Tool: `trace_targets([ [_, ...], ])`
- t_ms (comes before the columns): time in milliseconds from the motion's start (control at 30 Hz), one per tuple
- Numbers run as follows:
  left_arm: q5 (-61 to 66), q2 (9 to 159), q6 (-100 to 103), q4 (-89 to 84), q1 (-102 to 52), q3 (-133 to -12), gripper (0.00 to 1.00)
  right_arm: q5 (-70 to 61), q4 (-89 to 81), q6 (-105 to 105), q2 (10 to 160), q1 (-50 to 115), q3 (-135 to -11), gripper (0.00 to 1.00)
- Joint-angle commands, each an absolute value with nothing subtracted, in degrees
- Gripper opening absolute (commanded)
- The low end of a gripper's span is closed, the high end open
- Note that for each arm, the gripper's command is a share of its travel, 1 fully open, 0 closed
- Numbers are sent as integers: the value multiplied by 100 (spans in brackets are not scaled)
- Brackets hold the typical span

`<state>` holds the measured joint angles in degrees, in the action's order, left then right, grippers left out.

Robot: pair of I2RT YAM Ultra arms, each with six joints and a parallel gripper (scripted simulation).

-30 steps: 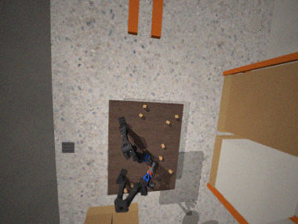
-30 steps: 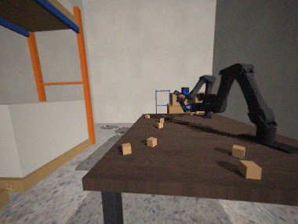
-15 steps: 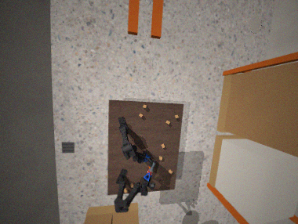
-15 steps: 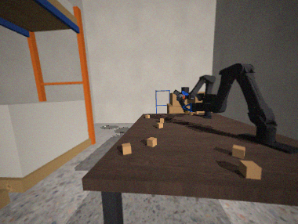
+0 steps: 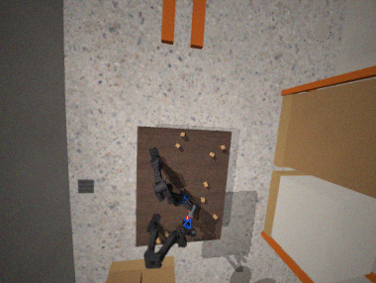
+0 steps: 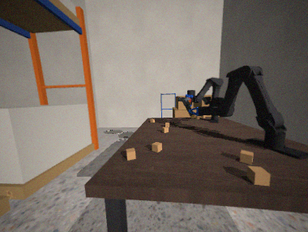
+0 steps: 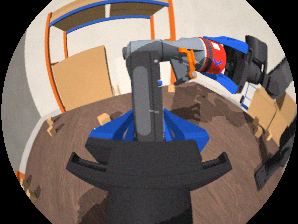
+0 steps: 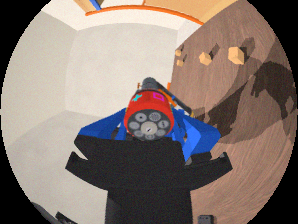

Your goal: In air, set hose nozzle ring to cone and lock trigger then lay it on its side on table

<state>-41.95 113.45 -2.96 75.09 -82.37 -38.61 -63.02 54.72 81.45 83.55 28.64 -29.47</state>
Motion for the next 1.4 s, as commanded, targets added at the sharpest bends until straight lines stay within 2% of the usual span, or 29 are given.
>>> trace_targets([
  [0, -4232, 11104, -340, 7923, -8194, -4047, 36, -6313, 5271, 9494, 8325, 2806, -3088, 0],
  [133, -4238, 11104, -345, 7922, -8194, -4047, 36, -6353, 5278, 10497, 8322, 2812, -2981, 0],
  [233, -4238, 11104, -345, 7922, -8194, -4047, 36, -6339, 5545, 10215, 8408, 2817, -2930, 0],
  [267, -4238, 11104, -345, 7922, -8194, -4047, 36, -6356, 5299, 11152, 8292, 2841, -3032, 0],
  [333, -4239, 11104, -344, 7922, -8194, -4047, 36, -6341, 5328, 11498, 8328, 2836, -2854, 0],
  [467, -4239, 11104, -344, 7922, -8195, -4047, 36, -6359, 5823, 11355, 8455, 2835, -2946, 0],
  [500, -4239, 11104, -344, 7922, -8194, -4047, 36, -6243, 5824, 11257, 8452, 2870, -3118, 92],
  [1067, -4206, 11099, -257, 7919, -8209, -4044, 36, -6239, 5883, 11249, 8357, 2872, -3109, 92],
  [1100, -4206, 11099, -257, 7919, -8209, -4044, 36, -6447, 5891, 11306, 8241, 2717, -2726, 92],
  [1367, -4206, 11099, -257, 7919, -8209, -4044, 36, -6526, 5901, 11263, 8169, 2574, -2914, 92],
])
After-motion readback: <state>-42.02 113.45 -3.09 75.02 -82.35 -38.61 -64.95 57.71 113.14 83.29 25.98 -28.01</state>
